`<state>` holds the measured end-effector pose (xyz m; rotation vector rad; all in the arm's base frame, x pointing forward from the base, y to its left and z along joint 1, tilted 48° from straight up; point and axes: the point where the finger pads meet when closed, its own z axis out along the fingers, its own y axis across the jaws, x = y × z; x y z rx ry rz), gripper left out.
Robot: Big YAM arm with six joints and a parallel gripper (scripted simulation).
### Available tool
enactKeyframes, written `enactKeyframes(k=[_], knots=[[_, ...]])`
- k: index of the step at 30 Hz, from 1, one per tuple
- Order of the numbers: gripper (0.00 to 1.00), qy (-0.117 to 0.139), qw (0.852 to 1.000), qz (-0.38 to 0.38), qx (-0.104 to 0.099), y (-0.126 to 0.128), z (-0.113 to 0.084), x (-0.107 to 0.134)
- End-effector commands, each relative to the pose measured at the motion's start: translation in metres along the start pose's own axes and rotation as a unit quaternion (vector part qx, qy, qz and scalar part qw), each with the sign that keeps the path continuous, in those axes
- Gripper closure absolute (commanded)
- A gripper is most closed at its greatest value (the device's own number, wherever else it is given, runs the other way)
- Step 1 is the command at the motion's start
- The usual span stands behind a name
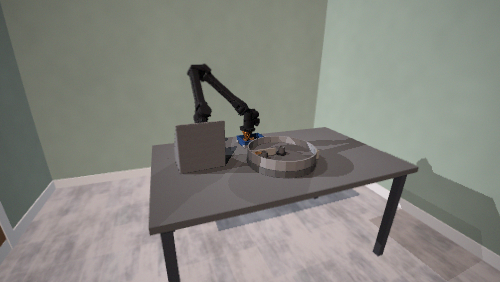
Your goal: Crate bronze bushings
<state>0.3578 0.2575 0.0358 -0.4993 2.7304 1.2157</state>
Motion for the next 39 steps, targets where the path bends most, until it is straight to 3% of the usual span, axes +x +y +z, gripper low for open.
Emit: enactKeyframes(k=[1,2,3,39], knots=[[1.0,-0.012,1.0,-0.002,0.002,0.0009,-0.0053,-0.0078],[1.0,-0.012,1.0,-0.002,0.002,0.0009,-0.0053,-0.0078],[0.88,-0.012,1.0,-0.002,0.002,0.0009,-0.0053,-0.0078],[0.88,-0.013,1.0,-0.002,0.002,0.0005,-0.009,-0.0084]])
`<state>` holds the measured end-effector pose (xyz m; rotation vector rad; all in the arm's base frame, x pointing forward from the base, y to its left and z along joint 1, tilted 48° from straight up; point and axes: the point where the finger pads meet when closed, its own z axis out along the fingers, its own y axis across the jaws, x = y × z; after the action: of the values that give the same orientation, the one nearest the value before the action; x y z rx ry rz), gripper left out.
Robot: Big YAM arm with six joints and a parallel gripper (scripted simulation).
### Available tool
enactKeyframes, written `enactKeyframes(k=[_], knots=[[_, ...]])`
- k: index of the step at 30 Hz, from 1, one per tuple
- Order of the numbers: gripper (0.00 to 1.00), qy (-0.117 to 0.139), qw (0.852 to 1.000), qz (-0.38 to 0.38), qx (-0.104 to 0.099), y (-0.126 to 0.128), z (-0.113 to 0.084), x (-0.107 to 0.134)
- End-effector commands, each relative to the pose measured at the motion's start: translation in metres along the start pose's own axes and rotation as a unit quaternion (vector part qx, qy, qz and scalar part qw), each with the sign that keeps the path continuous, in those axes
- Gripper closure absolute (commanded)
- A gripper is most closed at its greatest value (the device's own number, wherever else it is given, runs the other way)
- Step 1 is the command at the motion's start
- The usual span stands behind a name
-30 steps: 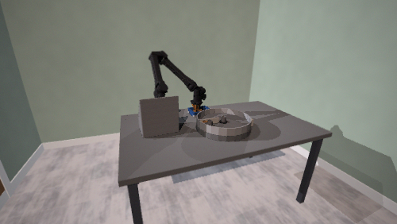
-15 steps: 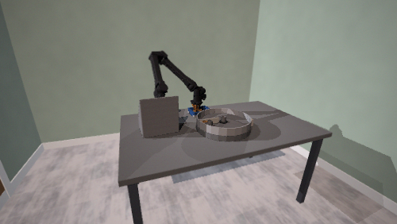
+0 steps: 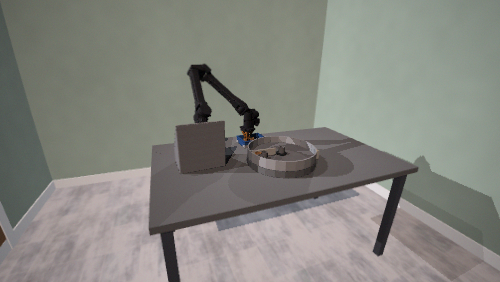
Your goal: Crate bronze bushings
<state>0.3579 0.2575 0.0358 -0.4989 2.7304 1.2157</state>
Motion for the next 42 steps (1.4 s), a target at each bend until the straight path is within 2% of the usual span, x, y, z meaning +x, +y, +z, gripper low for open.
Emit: enactKeyframes(k=[1,5,12,14,21,26,31,32,42], knots=[[0.88,-0.015,1.0,-0.002,0.003,0.0,-0.014,-0.009],[0.88,-0.021,1.0,-0.008,0.002,0.002,-0.024,-0.015],[0.88,-0.025,1.0,-0.012,0.002,0.003,-0.054,-0.02],[0.88,-0.025,1.0,-0.012,0.002,0.003,-0.054,-0.02],[0.88,-0.026,1.0,-0.013,0.004,0.004,-0.088,-0.02],[0.88,-0.026,1.0,-0.014,0.004,0.004,-0.103,-0.02],[0.88,-0.015,1.0,-0.002,0.003,-0.003,-0.101,-0.011],[0.88,-0.004,1.0,-0.009,0.0,0.004,-0.093,-0.007],[0.88,-0.012,1.0,-0.012,0.002,0.004,-0.097,-0.011]])
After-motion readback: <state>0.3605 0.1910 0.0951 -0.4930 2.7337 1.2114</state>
